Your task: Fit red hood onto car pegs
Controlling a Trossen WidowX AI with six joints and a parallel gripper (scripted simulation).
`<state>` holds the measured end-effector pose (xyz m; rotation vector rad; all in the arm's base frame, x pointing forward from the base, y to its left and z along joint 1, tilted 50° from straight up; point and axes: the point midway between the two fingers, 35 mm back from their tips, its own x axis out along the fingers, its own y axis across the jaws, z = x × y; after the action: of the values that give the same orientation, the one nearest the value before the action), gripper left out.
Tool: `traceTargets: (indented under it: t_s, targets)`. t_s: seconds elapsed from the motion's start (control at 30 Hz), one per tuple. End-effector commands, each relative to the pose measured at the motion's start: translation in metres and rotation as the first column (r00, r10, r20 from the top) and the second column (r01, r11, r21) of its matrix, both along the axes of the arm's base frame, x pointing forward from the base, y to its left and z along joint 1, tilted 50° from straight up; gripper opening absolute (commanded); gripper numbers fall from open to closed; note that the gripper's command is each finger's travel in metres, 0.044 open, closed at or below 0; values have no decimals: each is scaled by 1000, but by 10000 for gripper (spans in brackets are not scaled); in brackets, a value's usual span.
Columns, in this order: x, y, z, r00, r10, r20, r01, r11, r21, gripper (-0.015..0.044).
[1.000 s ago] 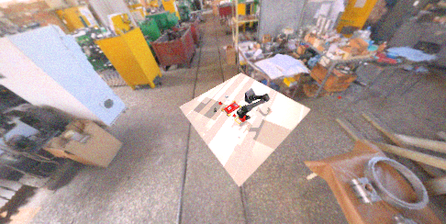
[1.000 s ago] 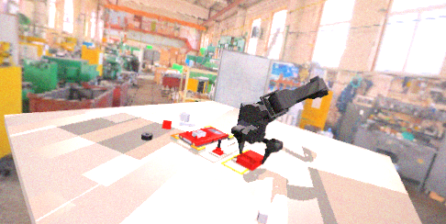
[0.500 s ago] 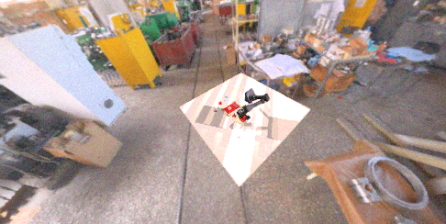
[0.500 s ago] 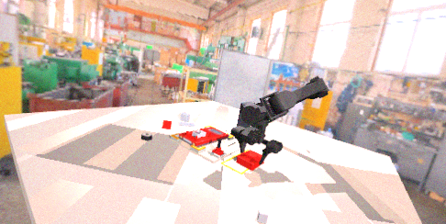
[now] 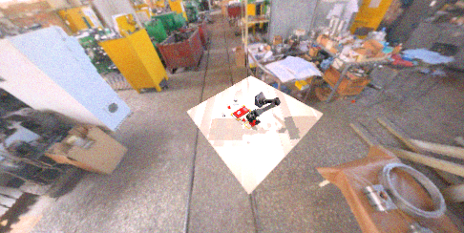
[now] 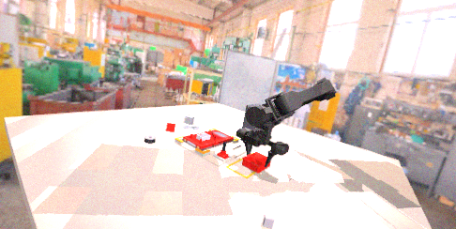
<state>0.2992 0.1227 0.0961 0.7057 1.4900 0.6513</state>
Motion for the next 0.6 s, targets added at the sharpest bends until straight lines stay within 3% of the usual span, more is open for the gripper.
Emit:
traceTargets:
  t_s: [0.0,0.1,0.57]
  targets:
    - [2,-7,8,1000,0,10,0,1000,0,58]
    - [2,-15,15,1000,0,10,0,1000,-1,0]
    - [3,-58,50,1000,0,9,0,1000,-3,0]
